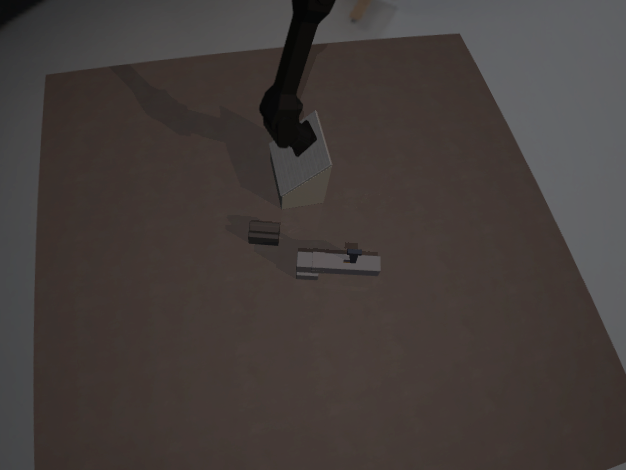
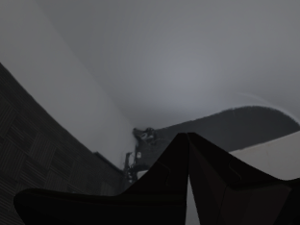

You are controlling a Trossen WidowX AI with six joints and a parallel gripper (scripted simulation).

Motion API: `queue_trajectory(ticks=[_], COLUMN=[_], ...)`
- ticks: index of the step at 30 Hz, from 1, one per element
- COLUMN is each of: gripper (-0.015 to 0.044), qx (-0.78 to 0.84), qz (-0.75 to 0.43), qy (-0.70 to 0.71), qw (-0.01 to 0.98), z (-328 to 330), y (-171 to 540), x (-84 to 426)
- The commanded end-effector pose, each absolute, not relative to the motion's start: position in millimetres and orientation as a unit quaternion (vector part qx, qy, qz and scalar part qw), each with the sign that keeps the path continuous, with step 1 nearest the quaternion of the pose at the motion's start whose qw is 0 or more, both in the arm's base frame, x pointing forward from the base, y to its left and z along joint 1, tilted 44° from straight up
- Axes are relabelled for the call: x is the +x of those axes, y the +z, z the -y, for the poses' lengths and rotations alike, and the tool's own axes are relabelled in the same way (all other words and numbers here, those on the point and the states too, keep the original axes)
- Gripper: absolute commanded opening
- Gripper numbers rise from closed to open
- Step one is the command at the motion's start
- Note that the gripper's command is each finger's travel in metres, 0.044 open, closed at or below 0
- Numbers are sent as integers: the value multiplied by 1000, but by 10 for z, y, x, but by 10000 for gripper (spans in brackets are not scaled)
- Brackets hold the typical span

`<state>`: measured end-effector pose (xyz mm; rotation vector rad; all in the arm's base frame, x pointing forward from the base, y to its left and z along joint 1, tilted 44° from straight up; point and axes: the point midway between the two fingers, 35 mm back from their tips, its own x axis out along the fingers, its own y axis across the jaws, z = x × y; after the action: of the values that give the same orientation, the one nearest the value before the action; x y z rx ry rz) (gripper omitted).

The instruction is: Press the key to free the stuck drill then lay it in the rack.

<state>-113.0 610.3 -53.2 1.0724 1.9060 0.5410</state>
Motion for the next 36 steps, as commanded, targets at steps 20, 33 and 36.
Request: queue_trajectory(ticks=[20,33,36], gripper=[0,0,0], qx=[320,118,64], qz=[-564,-536,-545], qy=[-51,-259,-303], qw=[759,795,779], z=[-4387,-2254,-1742], y=[-877,-639,-526], x=[2387,3291,3327])
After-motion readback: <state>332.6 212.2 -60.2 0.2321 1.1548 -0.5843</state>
